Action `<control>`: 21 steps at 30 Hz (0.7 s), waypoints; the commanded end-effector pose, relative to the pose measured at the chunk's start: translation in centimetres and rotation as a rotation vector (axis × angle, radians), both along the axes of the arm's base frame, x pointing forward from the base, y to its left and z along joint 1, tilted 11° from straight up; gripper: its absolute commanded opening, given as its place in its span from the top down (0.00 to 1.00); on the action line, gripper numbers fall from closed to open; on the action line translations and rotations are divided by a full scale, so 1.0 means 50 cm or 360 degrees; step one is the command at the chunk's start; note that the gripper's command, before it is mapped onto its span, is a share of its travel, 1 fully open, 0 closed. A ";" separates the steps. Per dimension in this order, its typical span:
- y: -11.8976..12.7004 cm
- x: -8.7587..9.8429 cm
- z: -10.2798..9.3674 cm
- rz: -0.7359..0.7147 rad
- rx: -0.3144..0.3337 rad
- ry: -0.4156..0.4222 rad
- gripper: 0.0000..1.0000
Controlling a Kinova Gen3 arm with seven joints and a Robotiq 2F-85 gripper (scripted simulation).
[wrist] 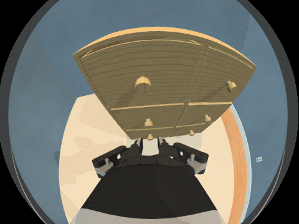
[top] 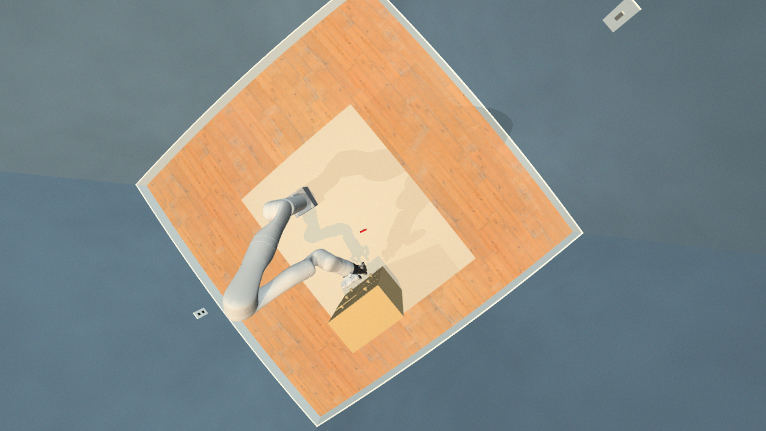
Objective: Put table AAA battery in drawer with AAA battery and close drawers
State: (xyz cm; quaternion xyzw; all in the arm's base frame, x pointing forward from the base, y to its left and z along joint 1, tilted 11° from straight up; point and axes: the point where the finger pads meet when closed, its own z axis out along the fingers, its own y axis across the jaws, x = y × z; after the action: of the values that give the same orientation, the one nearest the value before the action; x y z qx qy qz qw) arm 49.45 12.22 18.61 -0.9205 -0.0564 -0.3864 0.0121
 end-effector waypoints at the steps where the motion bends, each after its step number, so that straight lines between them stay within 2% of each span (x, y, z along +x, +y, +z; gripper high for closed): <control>1: 0.001 0.005 0.003 0.0010 -0.0012 -0.0013 0.67; 21: 0.003 0.009 0.007 0.0010 -0.0012 -0.0014 0.67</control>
State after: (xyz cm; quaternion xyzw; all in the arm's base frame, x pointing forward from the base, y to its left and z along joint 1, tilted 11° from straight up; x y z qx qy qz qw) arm 49.79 12.36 18.86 -0.9192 -0.0593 -0.3892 0.0111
